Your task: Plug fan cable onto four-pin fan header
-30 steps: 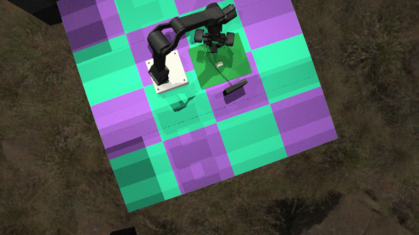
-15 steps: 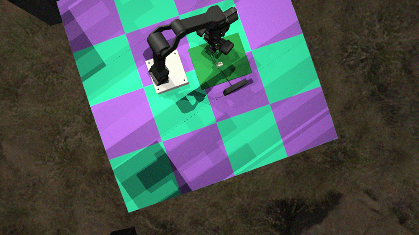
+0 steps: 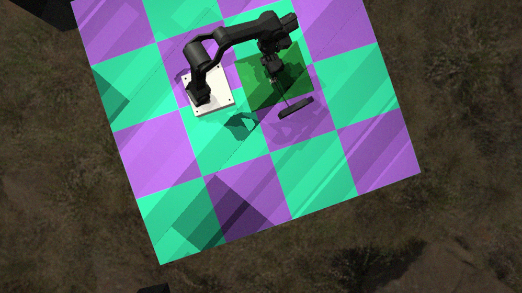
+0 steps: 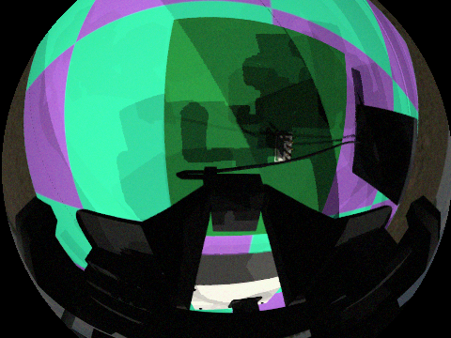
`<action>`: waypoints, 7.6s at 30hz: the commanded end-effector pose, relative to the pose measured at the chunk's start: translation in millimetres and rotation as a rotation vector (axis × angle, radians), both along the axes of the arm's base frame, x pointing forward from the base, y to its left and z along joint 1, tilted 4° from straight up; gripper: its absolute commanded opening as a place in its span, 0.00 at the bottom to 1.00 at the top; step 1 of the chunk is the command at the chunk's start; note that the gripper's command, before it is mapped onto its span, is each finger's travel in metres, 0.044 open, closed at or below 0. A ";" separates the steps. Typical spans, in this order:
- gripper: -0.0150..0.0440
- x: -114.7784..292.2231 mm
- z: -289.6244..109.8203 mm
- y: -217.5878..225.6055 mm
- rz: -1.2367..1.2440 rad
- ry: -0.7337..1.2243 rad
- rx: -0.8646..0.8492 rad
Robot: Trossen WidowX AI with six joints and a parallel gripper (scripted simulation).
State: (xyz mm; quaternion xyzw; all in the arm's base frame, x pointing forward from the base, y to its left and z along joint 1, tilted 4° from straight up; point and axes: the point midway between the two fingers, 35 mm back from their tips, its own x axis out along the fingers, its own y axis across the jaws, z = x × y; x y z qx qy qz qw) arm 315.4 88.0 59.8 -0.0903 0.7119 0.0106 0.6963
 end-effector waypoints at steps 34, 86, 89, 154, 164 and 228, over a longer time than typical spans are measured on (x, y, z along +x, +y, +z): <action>0.25 5.5 -12.6 -3.0 -0.694 -0.136 0.016; 0.25 21.2 -54.8 10.0 -0.529 -0.670 -0.178; 0.25 20.8 -55.4 10.8 -0.523 -0.702 -0.185; 0.25 -26.8 -33.2 15.9 -0.494 -1.369 -0.259; 0.25 -28.4 -27.4 16.8 -0.494 -1.385 -0.256; 0.25 -30.9 -61.3 12.6 -0.494 -1.384 -0.261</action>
